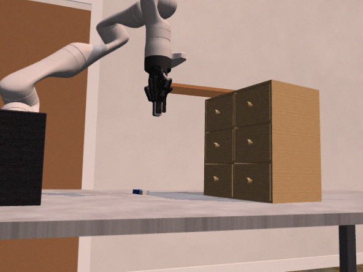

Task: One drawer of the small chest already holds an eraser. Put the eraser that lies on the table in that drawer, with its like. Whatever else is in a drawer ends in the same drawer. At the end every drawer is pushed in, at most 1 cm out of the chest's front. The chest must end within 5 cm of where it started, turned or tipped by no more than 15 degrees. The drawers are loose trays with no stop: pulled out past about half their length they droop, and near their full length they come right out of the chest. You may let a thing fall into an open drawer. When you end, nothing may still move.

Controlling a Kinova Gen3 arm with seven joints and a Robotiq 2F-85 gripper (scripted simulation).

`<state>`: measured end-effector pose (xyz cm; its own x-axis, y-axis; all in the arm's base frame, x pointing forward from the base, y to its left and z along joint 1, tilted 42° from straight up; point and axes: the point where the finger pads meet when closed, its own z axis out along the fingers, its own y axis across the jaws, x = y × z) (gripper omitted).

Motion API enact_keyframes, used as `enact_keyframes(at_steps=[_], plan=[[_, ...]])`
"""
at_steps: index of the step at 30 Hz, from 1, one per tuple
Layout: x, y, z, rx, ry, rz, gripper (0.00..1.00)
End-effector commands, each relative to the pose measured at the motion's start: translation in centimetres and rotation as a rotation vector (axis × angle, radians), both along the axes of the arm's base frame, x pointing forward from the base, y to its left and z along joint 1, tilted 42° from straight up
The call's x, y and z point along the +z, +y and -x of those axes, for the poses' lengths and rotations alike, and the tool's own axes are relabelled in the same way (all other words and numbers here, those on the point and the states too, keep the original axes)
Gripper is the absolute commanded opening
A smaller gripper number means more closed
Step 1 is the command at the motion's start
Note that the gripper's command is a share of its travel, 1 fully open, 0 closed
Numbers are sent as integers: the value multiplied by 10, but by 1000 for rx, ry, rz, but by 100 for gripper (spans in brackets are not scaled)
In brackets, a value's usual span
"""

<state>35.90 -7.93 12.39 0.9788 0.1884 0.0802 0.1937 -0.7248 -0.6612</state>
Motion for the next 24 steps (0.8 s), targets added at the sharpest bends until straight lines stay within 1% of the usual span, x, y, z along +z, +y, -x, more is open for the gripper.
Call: enact_keyframes(at_steps=[1,7,10,15,17,24], plan=[[1,1,2,1,14,-2,0],[0,-1,2,1,14,-1,0],[-4,-8,-1,1,14,-1,0],[-22,-37,-10,1,19,-3,0],[-22,-37,-10,1,19,-3,0],[-50,-90,-28,1,19,-3,0]])
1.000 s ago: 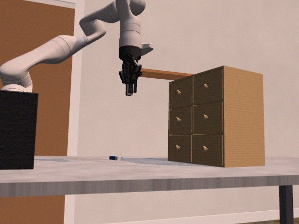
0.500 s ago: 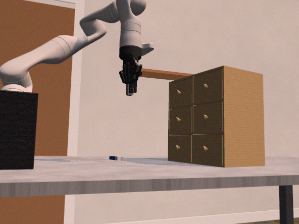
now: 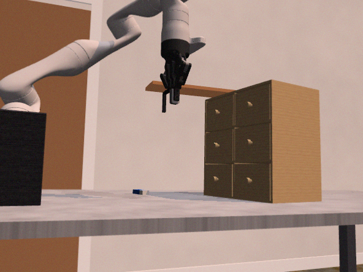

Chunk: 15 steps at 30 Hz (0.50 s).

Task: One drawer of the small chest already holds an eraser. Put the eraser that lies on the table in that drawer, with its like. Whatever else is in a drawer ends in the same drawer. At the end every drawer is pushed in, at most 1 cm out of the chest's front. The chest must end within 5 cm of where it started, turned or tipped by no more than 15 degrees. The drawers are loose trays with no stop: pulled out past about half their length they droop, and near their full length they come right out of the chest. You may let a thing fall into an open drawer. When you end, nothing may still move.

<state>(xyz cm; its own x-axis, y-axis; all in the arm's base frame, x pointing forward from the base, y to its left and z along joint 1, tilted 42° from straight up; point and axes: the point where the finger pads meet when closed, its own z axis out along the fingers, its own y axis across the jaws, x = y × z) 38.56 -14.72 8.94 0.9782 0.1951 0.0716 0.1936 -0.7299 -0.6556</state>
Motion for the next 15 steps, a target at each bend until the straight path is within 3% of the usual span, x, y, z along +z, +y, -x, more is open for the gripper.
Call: enact_keyframes(at_steps=[1,7,15], plan=[[-19,-28,-4,-6,12,-13,0],[-32,-53,-13,-6,12,-13,0],[-32,-57,-15,-6,7,-10,0]])
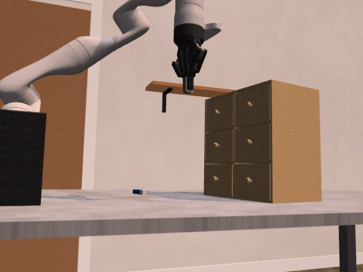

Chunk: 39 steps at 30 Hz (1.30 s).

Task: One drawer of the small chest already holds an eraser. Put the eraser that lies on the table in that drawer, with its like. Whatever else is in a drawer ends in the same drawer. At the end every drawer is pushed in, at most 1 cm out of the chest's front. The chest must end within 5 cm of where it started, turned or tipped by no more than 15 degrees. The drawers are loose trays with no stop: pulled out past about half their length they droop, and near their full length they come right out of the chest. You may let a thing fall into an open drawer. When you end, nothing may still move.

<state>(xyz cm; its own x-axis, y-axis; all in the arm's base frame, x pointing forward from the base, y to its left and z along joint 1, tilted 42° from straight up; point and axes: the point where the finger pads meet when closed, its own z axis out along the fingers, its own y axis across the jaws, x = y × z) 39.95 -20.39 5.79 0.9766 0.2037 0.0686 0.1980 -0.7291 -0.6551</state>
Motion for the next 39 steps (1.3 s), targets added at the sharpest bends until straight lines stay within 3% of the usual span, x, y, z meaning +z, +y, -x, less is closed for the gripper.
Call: enact_keyframes(at_steps=[1,15,39], plan=[[0,0,-1,-15,4,-12,0],[-6,8,-4,-78,-57,-34,0],[-38,47,-41,-468,-500,-146,0]])
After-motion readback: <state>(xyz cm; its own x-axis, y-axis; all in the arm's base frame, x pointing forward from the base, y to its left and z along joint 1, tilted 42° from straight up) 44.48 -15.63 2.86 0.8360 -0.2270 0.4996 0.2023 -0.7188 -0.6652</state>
